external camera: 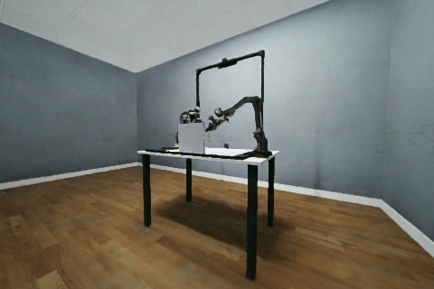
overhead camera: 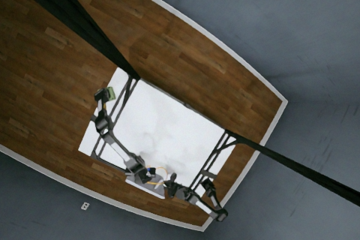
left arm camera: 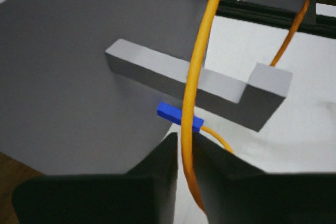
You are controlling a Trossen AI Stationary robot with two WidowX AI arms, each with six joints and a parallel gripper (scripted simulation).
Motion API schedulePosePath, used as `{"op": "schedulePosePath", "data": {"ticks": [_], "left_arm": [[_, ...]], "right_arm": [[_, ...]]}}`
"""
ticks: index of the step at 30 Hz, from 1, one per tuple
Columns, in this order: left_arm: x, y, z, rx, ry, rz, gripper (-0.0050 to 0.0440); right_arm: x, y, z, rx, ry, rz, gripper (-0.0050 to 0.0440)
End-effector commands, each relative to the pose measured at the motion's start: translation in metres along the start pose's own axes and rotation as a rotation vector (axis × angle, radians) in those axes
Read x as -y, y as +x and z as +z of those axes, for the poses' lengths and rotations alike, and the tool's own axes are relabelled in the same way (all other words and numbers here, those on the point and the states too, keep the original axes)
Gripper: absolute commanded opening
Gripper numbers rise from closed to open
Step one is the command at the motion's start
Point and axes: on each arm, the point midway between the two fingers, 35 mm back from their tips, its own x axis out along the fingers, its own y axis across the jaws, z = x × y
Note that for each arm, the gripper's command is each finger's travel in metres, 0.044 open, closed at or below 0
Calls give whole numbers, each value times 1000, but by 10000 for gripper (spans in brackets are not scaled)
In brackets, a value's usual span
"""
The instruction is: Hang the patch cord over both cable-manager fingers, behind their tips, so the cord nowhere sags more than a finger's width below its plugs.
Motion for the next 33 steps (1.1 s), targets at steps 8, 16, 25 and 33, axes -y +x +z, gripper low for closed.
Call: {"op": "schedulePosePath", "data": {"ticks": [8,16,25,33], "left_arm": [[0,-6,11,26,-13,-9,40],[0,-6,11,26,-13,-9,40],[0,-6,11,26,-13,-9,40],[0,-6,11,26,-13,-9,40]], "right_arm": [[9,-15,16,36,29,16,25],[11,-14,14,37,27,19,25],[12,-14,11,37,23,23,25],[13,-14,9,38,20,26,25]]}}
